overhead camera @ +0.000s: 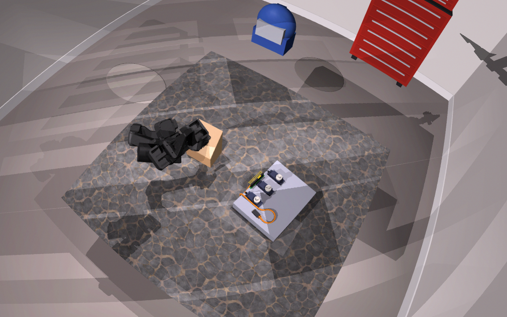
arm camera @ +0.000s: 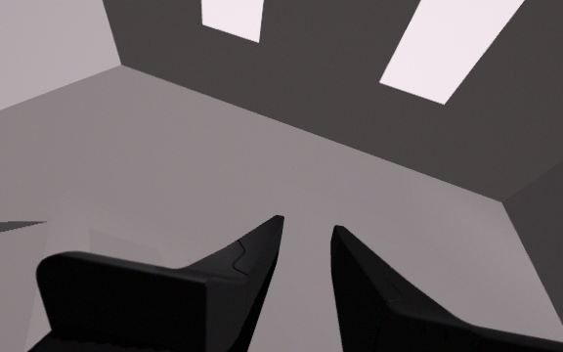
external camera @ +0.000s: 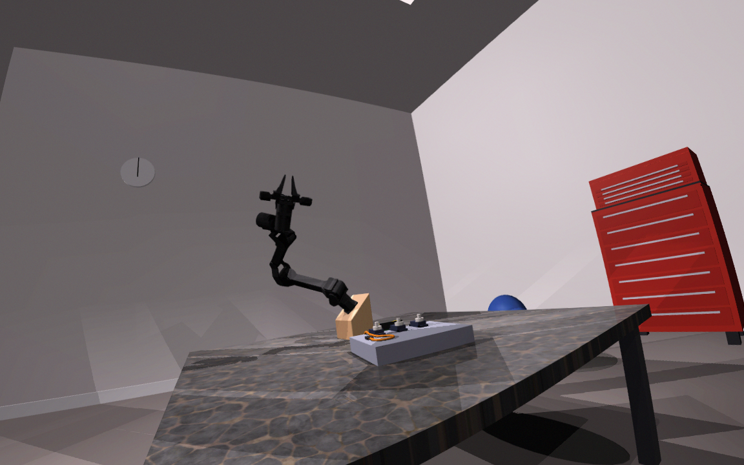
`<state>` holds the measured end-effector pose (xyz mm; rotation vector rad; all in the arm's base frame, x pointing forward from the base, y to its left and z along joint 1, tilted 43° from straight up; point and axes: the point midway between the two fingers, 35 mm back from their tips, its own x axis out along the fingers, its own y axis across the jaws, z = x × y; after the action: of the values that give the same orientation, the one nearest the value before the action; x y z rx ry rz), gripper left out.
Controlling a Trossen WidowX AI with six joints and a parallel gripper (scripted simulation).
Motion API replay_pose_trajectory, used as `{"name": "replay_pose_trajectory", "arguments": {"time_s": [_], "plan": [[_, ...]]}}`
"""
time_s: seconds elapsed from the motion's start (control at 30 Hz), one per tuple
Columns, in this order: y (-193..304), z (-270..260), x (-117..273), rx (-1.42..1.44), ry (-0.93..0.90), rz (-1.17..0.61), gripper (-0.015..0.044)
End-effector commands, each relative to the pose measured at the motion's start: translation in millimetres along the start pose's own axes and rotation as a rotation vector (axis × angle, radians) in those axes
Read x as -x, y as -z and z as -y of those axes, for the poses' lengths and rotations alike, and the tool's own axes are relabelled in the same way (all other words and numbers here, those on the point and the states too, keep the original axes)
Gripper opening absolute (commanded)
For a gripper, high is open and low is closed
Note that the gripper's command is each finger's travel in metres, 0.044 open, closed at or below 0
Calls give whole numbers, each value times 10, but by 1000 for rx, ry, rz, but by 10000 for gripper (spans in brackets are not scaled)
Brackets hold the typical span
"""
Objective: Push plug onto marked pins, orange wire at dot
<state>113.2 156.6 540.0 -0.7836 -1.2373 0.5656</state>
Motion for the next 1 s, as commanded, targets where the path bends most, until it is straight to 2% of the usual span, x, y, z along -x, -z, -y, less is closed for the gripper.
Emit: {"name": "replay_pose_trajectory", "arguments": {"time_s": [0.0,0.47,0.97], "plan": [[277,-114,32,-83,-7,-105,115],[1133,-361,338,-336,60,-456,115],[1941,-566,975,-571,250,-821,115]]}}
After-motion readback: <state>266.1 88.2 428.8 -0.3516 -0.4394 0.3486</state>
